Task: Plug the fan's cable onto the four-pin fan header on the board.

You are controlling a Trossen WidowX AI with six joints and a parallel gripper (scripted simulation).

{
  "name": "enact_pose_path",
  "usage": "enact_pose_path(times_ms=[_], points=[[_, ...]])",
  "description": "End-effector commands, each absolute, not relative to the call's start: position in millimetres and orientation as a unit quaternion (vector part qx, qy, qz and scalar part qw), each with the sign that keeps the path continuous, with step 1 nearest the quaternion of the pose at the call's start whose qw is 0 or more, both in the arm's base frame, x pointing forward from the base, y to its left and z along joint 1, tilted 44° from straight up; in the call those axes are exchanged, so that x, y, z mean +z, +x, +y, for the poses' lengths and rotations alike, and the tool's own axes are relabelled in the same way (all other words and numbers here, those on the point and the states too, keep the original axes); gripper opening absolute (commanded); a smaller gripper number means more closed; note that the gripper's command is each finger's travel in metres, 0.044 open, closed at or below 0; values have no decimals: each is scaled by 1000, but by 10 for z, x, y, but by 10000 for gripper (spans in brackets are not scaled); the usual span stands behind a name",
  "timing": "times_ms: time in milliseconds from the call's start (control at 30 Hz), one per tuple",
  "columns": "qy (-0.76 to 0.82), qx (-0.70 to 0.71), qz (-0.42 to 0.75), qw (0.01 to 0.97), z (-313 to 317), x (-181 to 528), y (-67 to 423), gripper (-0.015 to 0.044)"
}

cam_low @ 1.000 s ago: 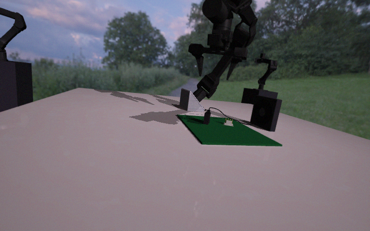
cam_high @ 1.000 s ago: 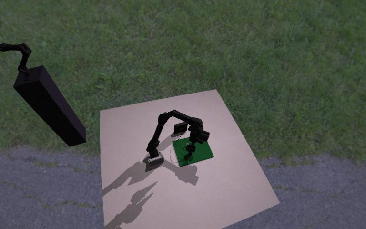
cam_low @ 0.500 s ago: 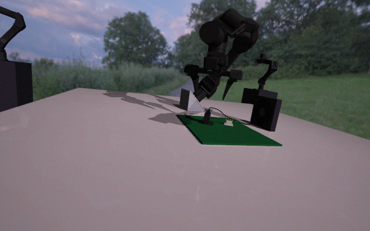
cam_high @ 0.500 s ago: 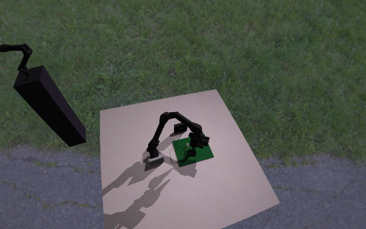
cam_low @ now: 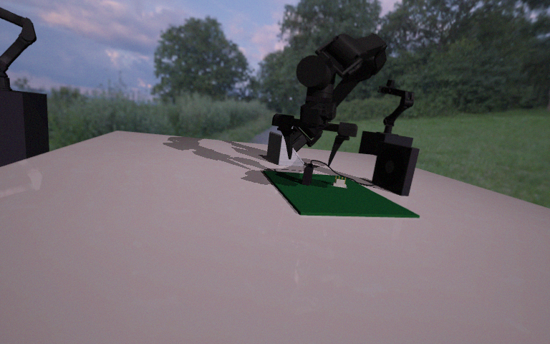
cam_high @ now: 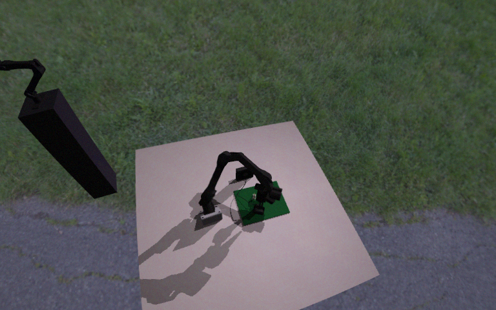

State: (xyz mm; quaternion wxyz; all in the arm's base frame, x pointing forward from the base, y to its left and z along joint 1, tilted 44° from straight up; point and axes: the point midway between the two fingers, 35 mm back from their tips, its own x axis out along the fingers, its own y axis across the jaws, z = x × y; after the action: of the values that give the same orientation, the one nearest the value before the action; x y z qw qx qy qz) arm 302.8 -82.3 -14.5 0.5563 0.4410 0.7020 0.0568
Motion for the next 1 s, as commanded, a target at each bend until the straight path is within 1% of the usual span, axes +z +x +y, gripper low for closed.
enact_pose_path(times_ms=[0, 867, 967], points=[[443, 57, 704, 553, -752, -198, 3026, 440], [443, 58, 704, 552, -507, -446, 3018, 440], [441, 58, 703, 555, -533, -434, 3022, 361]])
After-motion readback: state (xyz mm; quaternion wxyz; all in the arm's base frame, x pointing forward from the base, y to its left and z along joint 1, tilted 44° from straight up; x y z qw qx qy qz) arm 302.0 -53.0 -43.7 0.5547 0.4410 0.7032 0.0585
